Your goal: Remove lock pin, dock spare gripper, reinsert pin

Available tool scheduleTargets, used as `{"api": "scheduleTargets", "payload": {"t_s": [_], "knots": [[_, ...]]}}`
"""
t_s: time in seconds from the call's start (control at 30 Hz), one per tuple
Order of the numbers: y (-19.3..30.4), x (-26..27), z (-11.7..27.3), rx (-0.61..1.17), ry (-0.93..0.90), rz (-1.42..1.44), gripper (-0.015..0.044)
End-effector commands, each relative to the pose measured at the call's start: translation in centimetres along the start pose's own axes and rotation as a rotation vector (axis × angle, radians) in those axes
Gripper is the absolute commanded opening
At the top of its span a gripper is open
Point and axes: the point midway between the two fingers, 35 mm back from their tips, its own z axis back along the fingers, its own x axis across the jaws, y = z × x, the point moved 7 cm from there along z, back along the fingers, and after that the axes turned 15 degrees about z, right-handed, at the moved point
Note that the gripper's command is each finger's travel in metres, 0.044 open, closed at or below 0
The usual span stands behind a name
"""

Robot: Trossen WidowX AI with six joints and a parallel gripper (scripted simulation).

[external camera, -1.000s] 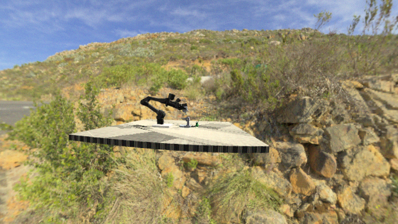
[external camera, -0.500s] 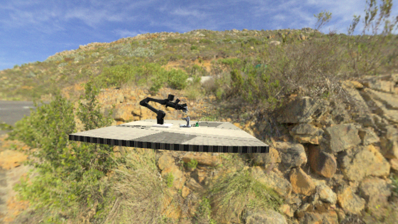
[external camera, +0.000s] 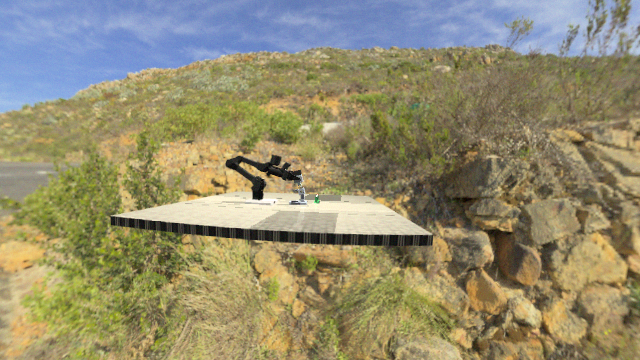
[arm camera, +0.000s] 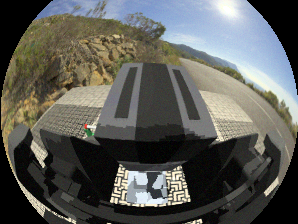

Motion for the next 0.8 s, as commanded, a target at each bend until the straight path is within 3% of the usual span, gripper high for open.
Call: {"api": "scheduleTargets", "payload": {"t_s": [0.0,0.77], "knots": [[0.2,0.0,-0.2,-0.011,0.005,-0.001,0.0],[3.0,0.7,-2.1,-0.011,0.005,0.002,0.0]]}}
